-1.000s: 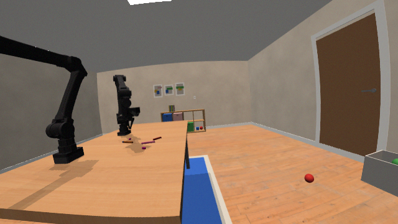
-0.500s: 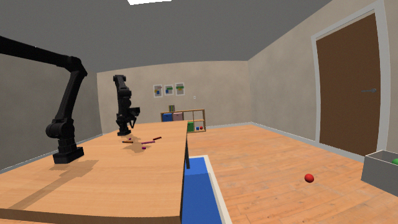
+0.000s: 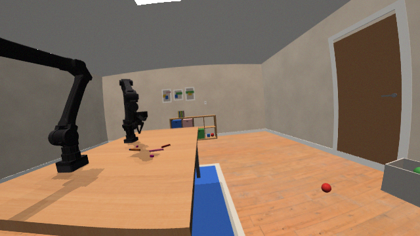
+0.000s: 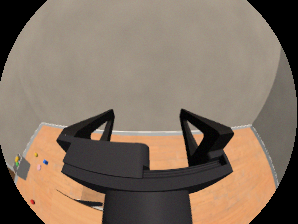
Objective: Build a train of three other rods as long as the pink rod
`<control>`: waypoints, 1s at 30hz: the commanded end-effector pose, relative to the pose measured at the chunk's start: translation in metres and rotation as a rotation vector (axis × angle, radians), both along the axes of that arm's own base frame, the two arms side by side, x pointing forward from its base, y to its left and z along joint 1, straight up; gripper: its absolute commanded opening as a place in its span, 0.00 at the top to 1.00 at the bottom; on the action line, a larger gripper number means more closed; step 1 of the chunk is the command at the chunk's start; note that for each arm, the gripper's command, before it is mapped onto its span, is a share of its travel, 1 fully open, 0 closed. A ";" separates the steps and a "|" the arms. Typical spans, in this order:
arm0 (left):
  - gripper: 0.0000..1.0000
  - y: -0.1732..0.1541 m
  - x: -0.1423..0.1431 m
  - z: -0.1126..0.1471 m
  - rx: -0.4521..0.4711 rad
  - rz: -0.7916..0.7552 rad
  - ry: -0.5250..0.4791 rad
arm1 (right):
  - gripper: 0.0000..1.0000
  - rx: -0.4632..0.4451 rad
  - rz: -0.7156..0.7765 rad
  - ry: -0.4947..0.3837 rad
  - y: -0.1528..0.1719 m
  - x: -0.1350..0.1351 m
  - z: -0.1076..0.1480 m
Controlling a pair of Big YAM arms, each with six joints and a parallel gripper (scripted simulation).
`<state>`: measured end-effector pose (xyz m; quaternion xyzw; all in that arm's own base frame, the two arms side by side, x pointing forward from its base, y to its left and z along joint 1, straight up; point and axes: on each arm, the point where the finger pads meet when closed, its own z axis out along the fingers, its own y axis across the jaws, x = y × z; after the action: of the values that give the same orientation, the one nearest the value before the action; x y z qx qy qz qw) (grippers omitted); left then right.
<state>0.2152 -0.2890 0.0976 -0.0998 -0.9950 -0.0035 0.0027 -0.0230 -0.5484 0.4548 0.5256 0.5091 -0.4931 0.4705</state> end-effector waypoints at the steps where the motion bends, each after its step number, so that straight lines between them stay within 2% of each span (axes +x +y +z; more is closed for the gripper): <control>1: 0.00 -0.019 0.011 0.043 -0.061 0.004 -0.043 | 0.00 -0.071 -0.009 -0.004 0.004 -0.004 0.046; 12: 0.00 -0.016 0.008 0.106 -0.063 0.004 -0.045 | 0.00 -0.071 -0.009 -0.004 0.004 -0.004 0.046; 14: 0.00 -0.016 0.008 0.106 -0.063 0.004 -0.045 | 0.00 -0.071 -0.009 -0.004 0.004 -0.004 0.046; 15: 0.00 -0.017 0.009 0.097 -0.038 0.004 -0.026 | 0.00 -0.071 -0.009 -0.004 0.004 -0.004 0.046; 21: 0.00 -0.016 0.008 0.111 -0.050 0.004 -0.035 | 0.00 -0.071 -0.009 -0.004 0.004 -0.004 0.046; 30: 0.00 -0.016 0.009 0.109 -0.053 0.004 -0.037 | 0.00 -0.071 -0.009 -0.004 0.004 -0.004 0.046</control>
<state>0.2158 -0.2898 0.1836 -0.0998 -0.9950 -0.0009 0.0003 -0.0230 -0.5484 0.4548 0.5256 0.5091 -0.4931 0.4705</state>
